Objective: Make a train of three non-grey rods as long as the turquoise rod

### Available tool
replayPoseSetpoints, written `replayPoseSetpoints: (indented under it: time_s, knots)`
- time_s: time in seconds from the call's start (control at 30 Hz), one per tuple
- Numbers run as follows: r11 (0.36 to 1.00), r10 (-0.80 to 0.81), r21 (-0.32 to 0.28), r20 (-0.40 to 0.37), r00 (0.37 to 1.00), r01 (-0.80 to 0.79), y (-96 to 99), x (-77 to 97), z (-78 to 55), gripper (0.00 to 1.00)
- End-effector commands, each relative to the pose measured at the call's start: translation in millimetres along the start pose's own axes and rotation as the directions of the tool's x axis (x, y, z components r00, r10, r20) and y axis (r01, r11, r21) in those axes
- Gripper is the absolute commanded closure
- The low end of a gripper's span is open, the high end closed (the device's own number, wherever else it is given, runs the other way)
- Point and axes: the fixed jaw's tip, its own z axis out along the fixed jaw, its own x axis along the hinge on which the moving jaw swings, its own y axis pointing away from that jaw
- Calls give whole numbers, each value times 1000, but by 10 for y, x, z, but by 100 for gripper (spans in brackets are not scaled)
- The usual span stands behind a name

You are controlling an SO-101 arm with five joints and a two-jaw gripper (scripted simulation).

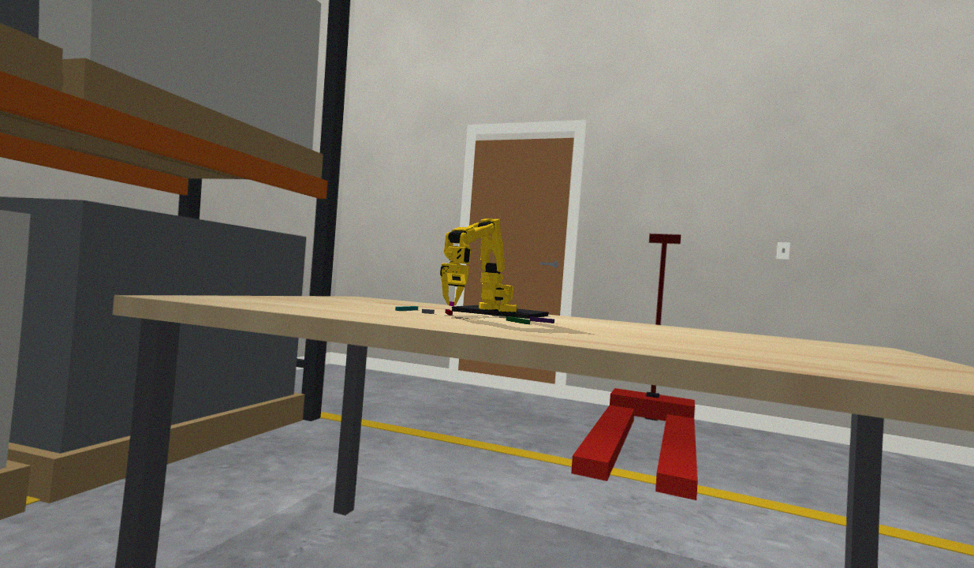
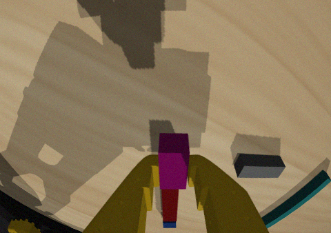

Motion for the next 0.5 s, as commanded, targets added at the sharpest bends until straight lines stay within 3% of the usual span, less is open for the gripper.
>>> replayPoseSetpoints:
  time_s: [0.0,0.47]
  knots:
    - [1000,-1,-3,-2,1000,1,-5,19,56,100]
    - [1000,-1,-3,-2,1000,1,-2,20,118,100]
